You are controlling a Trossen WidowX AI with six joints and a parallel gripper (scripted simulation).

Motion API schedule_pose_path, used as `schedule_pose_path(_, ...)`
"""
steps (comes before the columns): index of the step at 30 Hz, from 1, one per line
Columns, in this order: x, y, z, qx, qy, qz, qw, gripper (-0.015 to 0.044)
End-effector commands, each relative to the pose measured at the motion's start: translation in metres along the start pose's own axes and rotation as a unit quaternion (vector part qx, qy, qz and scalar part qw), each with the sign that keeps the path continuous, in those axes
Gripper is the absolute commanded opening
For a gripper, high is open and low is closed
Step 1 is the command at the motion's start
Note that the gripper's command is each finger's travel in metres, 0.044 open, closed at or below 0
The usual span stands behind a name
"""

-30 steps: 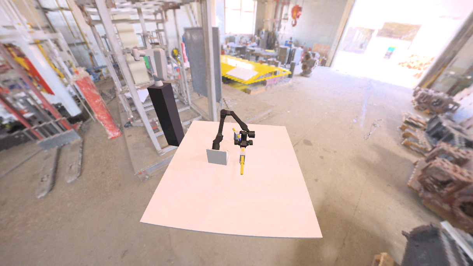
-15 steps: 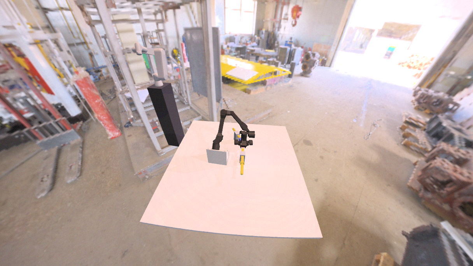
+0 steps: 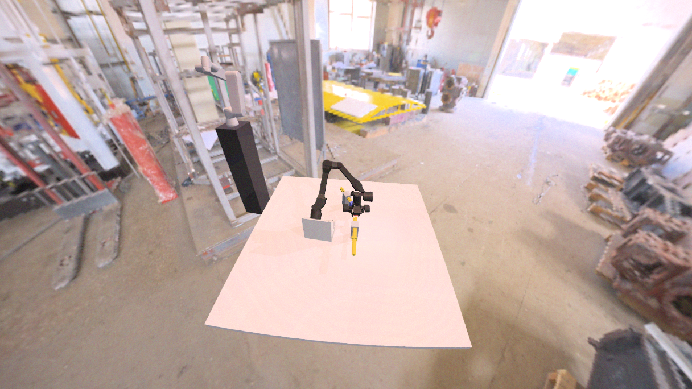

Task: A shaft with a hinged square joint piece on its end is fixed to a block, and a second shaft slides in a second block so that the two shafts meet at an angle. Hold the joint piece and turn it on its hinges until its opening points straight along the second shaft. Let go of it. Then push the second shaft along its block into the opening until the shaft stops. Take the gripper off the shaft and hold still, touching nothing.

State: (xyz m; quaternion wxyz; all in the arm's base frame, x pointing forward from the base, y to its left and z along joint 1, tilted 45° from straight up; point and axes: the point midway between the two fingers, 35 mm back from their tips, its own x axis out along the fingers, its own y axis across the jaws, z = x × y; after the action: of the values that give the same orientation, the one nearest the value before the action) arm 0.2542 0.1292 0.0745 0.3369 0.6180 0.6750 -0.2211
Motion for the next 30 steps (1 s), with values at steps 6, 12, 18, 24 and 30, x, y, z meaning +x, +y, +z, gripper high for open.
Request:
schedule_pose_path(6,0.001,-0.0023,-0.0001,0.022,0.009,-0.001,1.0,0.0)
schedule_pose_path(12,0.0013,-0.0028,-0.0001,0.028,0.012,-0.001,1.0,0.0)
schedule_pose_path(18,0.0014,-0.003,0.0,0.029,0.012,-0.001,1.0,0.0)
schedule_pose_path(24,0.0012,-0.0025,0.0001,0.024,0.01,-0.001,1.0,0.0)
schedule_pose_path(30,0.0012,-0.0025,0.0001,0.024,0.01,-0.001,1.0,0.0053)
